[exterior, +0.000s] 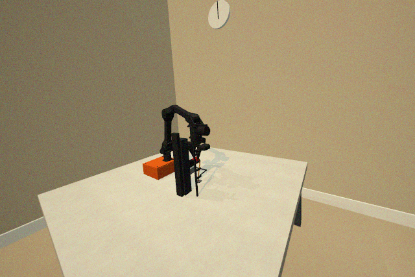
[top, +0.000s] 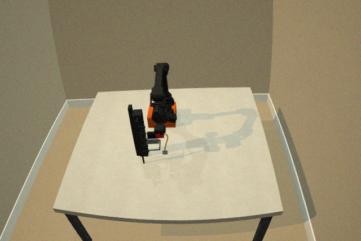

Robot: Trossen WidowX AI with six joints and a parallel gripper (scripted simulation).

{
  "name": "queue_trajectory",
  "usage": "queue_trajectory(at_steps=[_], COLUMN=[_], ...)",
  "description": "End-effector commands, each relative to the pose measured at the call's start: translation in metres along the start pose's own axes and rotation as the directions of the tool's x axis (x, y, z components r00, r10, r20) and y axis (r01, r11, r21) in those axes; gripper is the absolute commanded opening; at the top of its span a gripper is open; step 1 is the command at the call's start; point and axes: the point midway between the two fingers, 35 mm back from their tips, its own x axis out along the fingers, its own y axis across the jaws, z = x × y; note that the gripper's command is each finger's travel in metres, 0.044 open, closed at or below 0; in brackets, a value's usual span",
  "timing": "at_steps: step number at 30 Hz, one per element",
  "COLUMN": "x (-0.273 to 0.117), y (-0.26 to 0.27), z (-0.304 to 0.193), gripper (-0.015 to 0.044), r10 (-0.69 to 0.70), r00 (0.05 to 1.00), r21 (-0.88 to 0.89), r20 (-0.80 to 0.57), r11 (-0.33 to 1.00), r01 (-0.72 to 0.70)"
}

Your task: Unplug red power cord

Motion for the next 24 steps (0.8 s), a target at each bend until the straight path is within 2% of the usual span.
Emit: queue_trajectory(at_steps=[1, 14, 18, 22, 24], x=[-0.001, 0.000, -0.004, -0.012, -0.013], y=[0.000, 0.001, 0.000, 0.002, 0.002], z=[0.019, 0.007, 0.029, 0.065, 0.067], gripper=[0.0000, 0.0341, 0.0440, 0.0440, 0.0440], r10=[-0.004, -0.004, -0.004, -0.003, -0.003], r00=[1.000, 1.000, 1.000, 1.000, 1.000], r21=[-0.028, -0.029, -0.029, -0.029, -0.029], r20=[0.011, 0.010, 0.012, 0.015, 0.015], r11=[1.000, 1.000, 1.000, 1.000, 1.000], r01=[0.005, 0.004, 0.004, 0.004, 0.004])
